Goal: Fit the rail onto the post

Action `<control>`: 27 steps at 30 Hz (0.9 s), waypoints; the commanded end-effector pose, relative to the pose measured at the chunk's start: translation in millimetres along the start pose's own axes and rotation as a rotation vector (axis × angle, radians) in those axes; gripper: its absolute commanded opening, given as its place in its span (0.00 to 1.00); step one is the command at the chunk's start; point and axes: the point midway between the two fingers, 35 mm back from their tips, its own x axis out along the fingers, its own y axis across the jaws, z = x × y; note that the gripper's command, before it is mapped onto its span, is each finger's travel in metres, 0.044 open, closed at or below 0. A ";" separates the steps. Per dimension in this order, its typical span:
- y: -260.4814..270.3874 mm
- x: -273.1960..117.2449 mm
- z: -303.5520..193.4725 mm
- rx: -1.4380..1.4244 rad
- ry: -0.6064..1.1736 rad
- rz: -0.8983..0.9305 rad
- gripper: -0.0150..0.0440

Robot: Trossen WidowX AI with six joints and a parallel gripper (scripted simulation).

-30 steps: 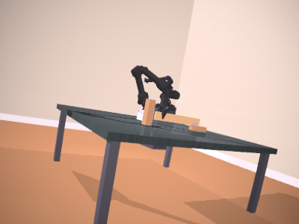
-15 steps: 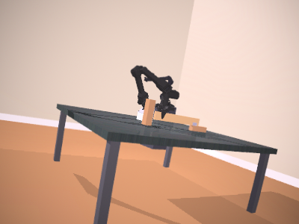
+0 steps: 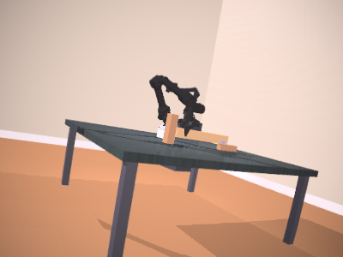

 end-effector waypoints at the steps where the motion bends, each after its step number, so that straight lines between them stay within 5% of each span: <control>1: -0.5 -2.1 -3.3 0.000 0.001 -0.007 0.25; 27: -0.5 -2.4 -11.5 0.000 0.001 -0.007 0.25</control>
